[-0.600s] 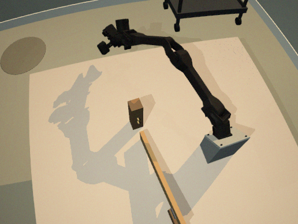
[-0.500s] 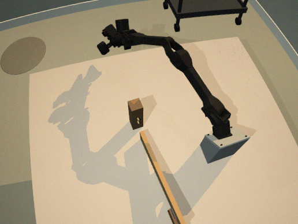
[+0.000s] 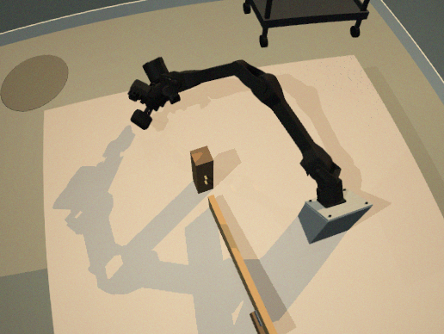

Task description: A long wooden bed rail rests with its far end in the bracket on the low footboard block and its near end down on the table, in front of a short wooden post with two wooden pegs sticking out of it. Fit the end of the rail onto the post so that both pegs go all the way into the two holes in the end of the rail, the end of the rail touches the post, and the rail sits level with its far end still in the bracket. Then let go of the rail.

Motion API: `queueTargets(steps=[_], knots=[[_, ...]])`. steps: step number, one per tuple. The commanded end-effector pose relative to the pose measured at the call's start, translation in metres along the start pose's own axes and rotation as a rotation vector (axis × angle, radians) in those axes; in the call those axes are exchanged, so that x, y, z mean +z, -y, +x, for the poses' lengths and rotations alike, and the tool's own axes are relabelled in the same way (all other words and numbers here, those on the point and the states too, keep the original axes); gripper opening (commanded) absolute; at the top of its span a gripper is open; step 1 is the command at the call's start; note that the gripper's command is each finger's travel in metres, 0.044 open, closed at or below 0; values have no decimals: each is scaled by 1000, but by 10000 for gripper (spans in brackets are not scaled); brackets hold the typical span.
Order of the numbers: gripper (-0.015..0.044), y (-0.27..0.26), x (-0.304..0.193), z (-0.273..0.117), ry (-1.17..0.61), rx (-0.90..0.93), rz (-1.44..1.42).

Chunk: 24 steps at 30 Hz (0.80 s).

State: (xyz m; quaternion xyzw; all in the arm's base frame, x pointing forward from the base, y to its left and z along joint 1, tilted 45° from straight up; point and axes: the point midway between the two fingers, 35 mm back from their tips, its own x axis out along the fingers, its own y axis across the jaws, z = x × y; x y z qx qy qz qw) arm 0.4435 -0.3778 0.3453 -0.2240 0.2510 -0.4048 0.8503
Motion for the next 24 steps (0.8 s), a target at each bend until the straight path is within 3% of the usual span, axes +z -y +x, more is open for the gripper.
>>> queueTargets(steps=[1,14,24], knots=[[440,-70,-22,-13,-97,117,-181],[440,-233,-105,-98,-276,449,-811],[440,-302,-194,-202,-331,685,-1491]])
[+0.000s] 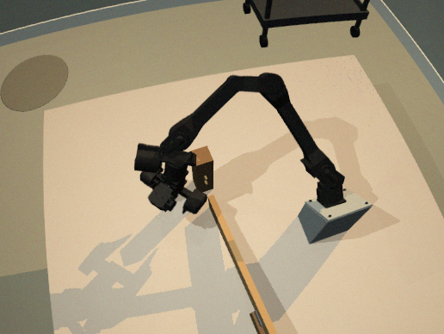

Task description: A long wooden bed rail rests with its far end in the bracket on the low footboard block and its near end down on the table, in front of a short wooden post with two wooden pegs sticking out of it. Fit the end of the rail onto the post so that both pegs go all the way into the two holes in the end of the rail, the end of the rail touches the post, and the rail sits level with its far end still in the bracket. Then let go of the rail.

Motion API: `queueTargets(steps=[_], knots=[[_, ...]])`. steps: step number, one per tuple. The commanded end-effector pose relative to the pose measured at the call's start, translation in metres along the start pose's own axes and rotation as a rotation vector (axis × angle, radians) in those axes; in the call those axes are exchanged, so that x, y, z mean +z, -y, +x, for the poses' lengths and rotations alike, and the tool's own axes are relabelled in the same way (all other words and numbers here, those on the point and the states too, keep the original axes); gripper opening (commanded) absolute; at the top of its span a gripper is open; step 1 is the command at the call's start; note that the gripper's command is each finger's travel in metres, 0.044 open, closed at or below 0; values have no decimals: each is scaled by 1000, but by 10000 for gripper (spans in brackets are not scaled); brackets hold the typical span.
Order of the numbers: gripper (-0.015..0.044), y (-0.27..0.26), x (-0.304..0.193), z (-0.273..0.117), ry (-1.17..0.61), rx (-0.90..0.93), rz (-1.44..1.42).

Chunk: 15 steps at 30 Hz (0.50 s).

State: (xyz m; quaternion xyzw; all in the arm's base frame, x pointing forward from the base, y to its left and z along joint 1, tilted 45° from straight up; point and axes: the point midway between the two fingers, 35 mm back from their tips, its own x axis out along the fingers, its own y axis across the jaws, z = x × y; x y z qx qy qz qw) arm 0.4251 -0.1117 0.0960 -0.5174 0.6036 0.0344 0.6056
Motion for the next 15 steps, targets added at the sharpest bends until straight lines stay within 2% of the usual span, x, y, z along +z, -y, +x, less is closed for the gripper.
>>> queueTargets(steps=[1,7,15], knots=[[440,-71,5,-11,-81,82,-358],[440,-151,-9,-33,-195,161,-868],[440,-156,-14,-35,-206,166,-915]])
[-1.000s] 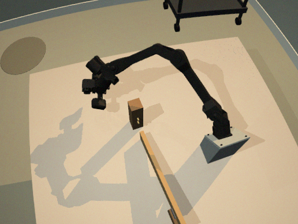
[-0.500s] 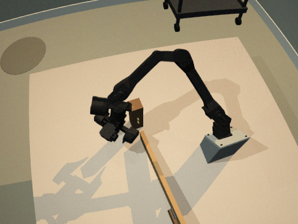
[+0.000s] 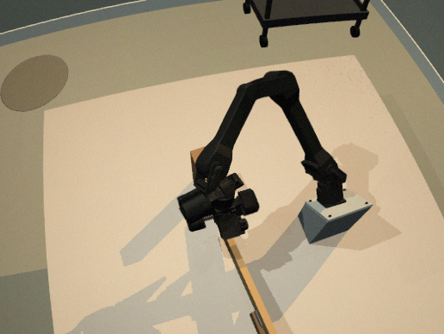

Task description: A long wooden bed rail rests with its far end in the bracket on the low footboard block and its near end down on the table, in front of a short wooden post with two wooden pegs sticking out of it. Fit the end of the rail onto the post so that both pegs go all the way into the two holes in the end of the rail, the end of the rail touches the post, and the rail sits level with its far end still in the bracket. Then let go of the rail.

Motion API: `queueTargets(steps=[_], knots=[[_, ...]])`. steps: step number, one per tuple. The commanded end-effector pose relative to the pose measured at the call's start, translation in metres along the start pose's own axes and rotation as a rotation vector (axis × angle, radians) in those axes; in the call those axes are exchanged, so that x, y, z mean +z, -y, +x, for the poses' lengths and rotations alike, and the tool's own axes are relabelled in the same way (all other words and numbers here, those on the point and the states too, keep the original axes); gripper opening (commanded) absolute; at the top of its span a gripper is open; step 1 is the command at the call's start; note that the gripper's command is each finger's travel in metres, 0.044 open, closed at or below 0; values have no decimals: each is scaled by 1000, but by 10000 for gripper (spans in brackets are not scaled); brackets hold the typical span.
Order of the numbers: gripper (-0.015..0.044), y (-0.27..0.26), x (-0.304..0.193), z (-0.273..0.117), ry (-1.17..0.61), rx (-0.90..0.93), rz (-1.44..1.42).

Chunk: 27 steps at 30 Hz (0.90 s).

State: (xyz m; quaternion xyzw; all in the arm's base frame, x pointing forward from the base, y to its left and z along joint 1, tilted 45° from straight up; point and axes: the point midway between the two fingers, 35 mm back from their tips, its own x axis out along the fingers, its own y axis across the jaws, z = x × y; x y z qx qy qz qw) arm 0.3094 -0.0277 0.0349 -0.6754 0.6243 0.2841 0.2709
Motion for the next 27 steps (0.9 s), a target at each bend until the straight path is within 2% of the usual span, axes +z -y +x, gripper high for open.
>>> queueTargets(steps=[1,27], knots=[[440,-7,0,0,-19,8,-47],[440,-5,0,31,-17,8,-47]])
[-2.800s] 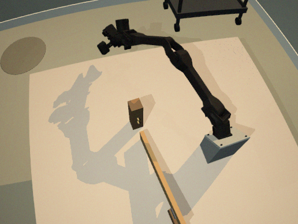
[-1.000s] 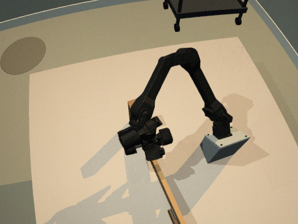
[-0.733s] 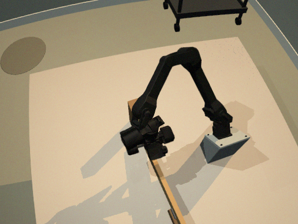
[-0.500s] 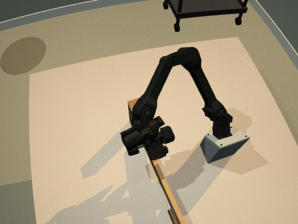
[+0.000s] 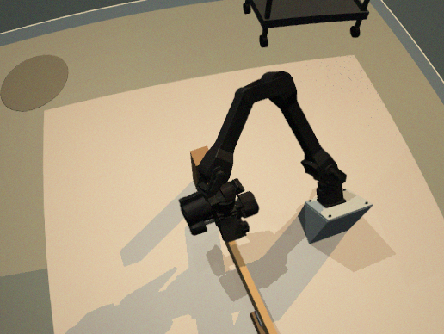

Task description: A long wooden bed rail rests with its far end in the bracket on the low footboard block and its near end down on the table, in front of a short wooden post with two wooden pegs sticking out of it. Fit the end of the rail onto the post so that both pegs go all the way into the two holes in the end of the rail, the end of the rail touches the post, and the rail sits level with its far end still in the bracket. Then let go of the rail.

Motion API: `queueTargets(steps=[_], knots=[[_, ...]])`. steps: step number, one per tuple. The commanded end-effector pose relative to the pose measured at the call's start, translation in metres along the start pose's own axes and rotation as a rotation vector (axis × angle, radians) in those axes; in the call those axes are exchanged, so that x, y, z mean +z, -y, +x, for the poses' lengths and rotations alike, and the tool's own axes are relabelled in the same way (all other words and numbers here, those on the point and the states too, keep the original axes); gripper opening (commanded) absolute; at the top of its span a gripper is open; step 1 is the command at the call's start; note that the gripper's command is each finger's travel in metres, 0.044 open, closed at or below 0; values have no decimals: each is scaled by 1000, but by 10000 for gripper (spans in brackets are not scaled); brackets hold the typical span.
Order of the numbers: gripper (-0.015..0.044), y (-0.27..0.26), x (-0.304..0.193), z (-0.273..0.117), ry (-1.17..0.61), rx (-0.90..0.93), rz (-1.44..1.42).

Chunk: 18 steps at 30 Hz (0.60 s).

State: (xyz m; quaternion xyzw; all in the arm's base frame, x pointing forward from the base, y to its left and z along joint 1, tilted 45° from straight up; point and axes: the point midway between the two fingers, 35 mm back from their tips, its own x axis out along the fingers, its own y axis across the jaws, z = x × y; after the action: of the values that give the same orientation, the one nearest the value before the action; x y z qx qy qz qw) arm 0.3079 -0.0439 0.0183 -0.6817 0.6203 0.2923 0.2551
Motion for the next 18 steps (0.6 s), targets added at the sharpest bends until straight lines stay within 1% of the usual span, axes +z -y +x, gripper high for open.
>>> queueTargets(steps=[1,18], knots=[[440,-2,0,10,-7,8,-10],[440,-4,-1,36,-10,9,-8]])
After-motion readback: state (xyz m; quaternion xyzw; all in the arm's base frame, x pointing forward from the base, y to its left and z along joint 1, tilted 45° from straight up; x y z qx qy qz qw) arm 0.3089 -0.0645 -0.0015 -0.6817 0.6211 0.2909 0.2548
